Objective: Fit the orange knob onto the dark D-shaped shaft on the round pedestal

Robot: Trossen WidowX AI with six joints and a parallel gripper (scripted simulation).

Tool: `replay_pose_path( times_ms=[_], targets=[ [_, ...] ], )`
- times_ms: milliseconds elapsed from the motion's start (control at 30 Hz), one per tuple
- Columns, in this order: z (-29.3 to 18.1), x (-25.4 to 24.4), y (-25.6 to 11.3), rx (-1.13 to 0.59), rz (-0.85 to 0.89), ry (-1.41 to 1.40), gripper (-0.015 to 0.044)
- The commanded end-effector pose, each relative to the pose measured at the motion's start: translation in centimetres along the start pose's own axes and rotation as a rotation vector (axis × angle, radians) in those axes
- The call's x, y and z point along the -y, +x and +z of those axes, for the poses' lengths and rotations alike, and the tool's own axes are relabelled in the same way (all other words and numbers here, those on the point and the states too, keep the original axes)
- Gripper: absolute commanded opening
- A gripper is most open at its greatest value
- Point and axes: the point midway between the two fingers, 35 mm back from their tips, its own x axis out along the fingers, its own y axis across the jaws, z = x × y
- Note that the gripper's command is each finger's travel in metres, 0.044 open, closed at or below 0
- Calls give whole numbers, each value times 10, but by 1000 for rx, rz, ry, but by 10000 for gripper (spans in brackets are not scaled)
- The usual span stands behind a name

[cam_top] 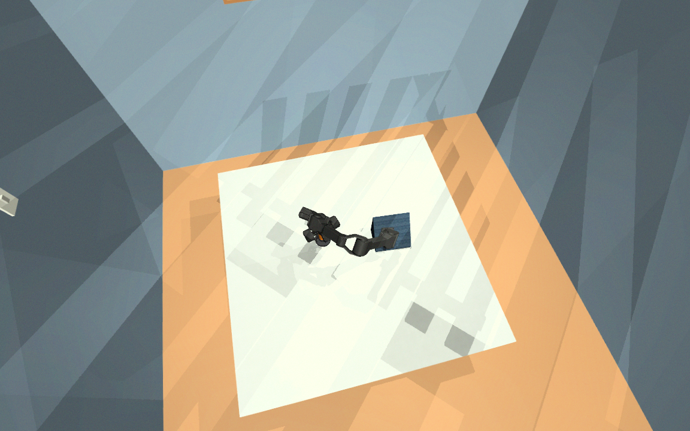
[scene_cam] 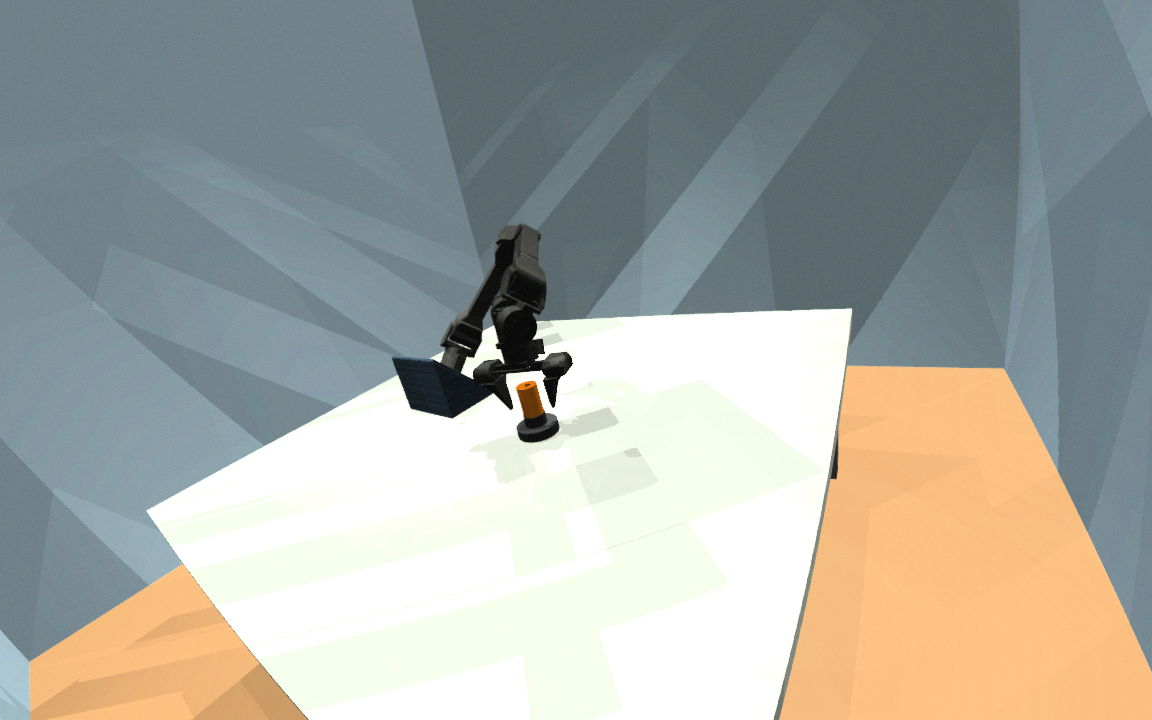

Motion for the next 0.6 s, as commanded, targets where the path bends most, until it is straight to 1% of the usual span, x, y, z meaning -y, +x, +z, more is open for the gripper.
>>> replay_pose_path(
  times_ms=[0, 67, 200, 267, 567],
  targets=[
    [0, 0, -2, 0, 0, -1, 440],
    [-2, 2, -20, -3, 0, 2, 440],
    [-3, 1, -77, -5, 2, 3, 440],
    [-1, -1, -94, -3, 3, 1, 440],
    [-3, 1, -96, -3, 3, 1, 440]
  ],
)
